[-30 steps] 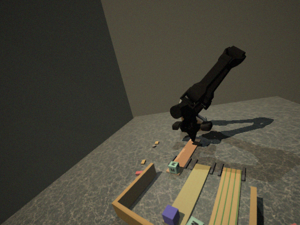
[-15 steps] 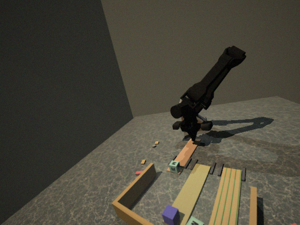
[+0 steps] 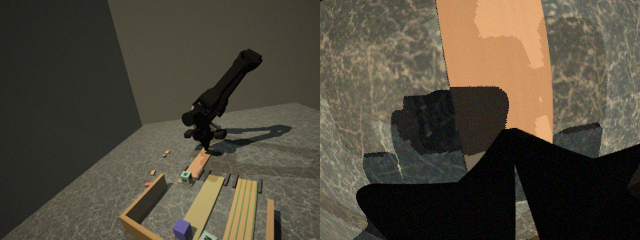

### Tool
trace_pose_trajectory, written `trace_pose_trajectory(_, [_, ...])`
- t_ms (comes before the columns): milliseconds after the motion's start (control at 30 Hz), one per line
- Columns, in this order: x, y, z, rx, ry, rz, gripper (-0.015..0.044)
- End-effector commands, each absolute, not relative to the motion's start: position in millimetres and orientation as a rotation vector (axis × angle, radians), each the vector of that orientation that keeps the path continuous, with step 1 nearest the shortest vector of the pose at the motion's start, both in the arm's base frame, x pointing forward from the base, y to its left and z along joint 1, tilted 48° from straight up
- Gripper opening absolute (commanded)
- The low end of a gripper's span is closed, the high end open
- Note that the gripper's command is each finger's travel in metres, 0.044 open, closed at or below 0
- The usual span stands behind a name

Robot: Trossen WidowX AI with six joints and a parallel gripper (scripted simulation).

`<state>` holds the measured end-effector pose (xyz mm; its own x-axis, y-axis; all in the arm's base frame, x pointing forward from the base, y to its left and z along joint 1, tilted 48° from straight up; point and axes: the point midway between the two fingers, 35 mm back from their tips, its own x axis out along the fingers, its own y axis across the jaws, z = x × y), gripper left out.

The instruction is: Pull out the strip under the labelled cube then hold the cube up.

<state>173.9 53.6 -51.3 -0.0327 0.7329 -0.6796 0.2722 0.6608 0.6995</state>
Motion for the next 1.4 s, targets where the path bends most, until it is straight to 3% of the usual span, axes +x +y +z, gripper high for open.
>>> trace_pose_trajectory(0, [163.4,57.5,-52.7,0.842,1.643,0.455,0.0])
trace_pose_trajectory(633, [177.9,22.5,-23.3,0.84,1.643,0.453,0.0])
trace_pose_trajectory(1167, [244.5,8.2,-35.9,0.781,1.612,0.514,0.042])
trace_pose_trajectory(1367, [268.3,1.6,-39.7,0.78,1.611,0.514,0.044])
